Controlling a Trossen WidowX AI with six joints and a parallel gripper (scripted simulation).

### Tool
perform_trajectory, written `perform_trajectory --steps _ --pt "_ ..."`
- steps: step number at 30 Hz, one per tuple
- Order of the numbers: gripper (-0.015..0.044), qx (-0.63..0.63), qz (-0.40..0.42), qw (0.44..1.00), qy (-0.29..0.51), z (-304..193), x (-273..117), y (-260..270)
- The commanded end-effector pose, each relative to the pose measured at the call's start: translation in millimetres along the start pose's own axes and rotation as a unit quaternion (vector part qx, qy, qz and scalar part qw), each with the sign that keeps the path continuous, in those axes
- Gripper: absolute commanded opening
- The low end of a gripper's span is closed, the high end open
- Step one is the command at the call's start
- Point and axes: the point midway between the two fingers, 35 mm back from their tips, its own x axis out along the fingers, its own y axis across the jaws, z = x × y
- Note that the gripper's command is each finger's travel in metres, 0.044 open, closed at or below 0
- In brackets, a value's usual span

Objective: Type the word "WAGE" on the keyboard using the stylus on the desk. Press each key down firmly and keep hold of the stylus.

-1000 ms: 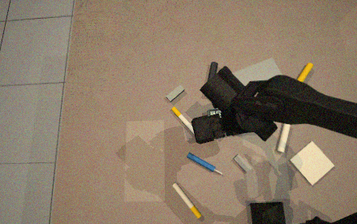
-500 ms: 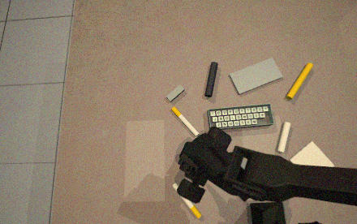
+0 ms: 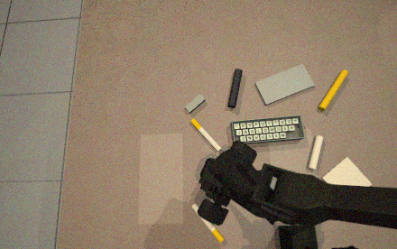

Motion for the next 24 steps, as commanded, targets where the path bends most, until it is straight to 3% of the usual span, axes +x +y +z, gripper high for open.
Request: perform_trajectory --steps 1,24 --pt "0.015 -0.002 0.002 1.0 0.002 -3.2 3.1 1.3" --pt "0.015 -0.002 0.002 1.0 0.003 -8.9 13.1 1.4"
